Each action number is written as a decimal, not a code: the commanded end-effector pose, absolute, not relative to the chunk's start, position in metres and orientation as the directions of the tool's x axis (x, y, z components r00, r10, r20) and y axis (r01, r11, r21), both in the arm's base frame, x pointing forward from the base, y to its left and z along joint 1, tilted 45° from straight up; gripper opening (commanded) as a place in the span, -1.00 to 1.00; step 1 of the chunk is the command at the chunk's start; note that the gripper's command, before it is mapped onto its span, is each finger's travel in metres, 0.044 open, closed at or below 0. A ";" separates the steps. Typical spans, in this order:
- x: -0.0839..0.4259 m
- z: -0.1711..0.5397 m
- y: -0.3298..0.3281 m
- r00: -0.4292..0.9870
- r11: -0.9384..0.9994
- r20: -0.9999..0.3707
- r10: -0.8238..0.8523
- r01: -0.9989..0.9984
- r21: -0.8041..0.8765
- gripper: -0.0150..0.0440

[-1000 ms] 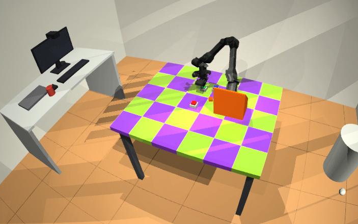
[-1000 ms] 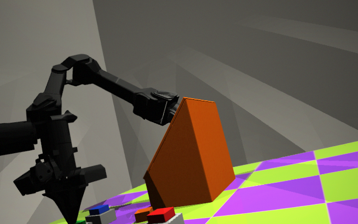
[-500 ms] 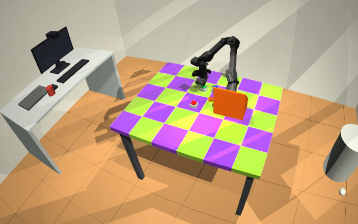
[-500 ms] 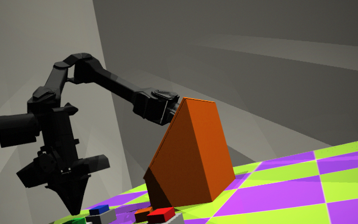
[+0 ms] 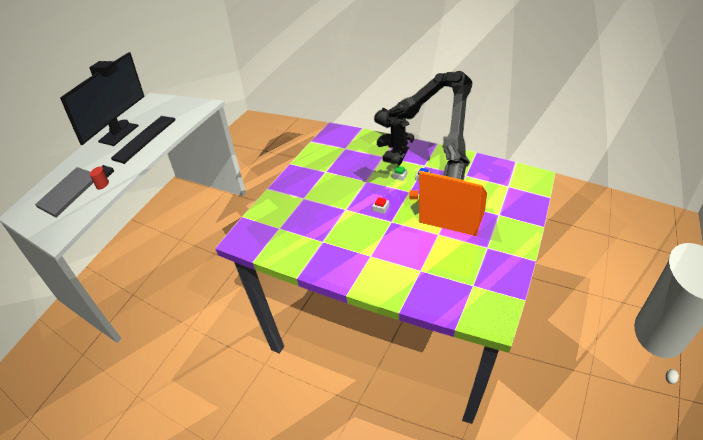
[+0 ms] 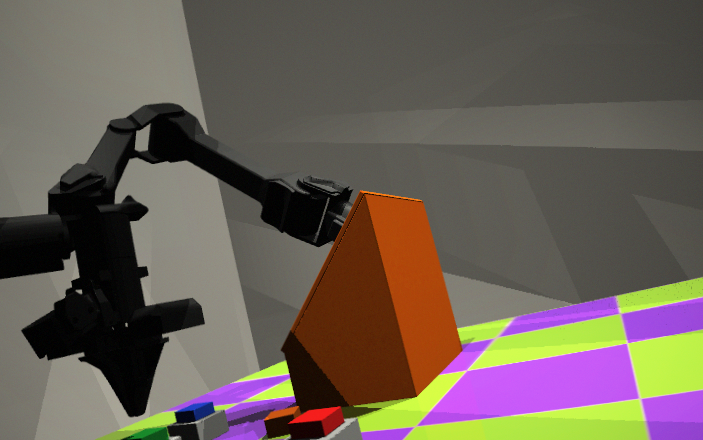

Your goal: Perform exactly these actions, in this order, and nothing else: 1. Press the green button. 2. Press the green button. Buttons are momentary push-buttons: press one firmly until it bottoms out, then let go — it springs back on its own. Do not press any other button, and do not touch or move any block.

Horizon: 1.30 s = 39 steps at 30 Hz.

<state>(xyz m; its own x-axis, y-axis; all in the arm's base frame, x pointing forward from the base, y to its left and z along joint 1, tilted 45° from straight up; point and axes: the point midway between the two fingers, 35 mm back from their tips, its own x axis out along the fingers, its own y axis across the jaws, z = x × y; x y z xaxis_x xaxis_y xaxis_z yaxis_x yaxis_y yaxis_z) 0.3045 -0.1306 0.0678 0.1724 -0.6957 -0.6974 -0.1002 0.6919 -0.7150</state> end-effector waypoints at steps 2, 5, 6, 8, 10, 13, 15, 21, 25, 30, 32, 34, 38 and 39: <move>0.305 0.059 -0.136 0.168 0.693 -0.700 -0.694 -0.110 -0.713 -0.42; 0.306 0.056 -0.140 0.168 0.693 -0.700 -0.694 -0.110 -0.713 -0.42; 0.306 0.055 -0.141 0.168 0.692 -0.700 -0.694 -0.110 -0.713 -0.42; 0.306 0.053 -0.143 0.168 0.692 -0.700 -0.695 -0.110 -0.713 -0.42; 0.307 0.050 -0.146 0.168 0.692 -0.699 -0.695 -0.110 -0.714 -0.42; 0.307 0.049 -0.147 0.168 0.692 -0.699 -0.695 -0.110 -0.714 -0.42; 0.307 0.049 -0.147 0.168 0.692 -0.699 -0.695 -0.110 -0.714 -0.42; 0.307 0.049 -0.147 0.168 0.692 -0.699 -0.695 -0.110 -0.714 -0.42; 0.307 0.049 -0.147 0.168 0.692 -0.699 -0.695 -0.110 -0.714 -0.42; 0.307 0.049 -0.147 0.168 0.692 -0.699 -0.695 -0.110 -0.714 -0.42; 0.307 0.049 -0.147 0.168 0.692 -0.699 -0.695 -0.110 -0.714 -0.42; 0.307 0.049 -0.147 0.168 0.692 -0.699 -0.695 -0.110 -0.714 -0.42; 0.304 0.065 -0.132 0.168 0.692 -0.699 -0.695 -0.107 -0.714 -0.42; 0.302 0.070 -0.126 0.168 0.693 -0.700 -0.694 -0.109 -0.713 -0.42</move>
<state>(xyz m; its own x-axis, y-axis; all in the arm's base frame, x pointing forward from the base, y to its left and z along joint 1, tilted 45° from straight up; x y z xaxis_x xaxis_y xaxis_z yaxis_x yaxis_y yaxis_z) 0.3029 -0.1415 0.0522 0.1527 -0.6934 -0.7042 -0.1159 0.6950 -0.7096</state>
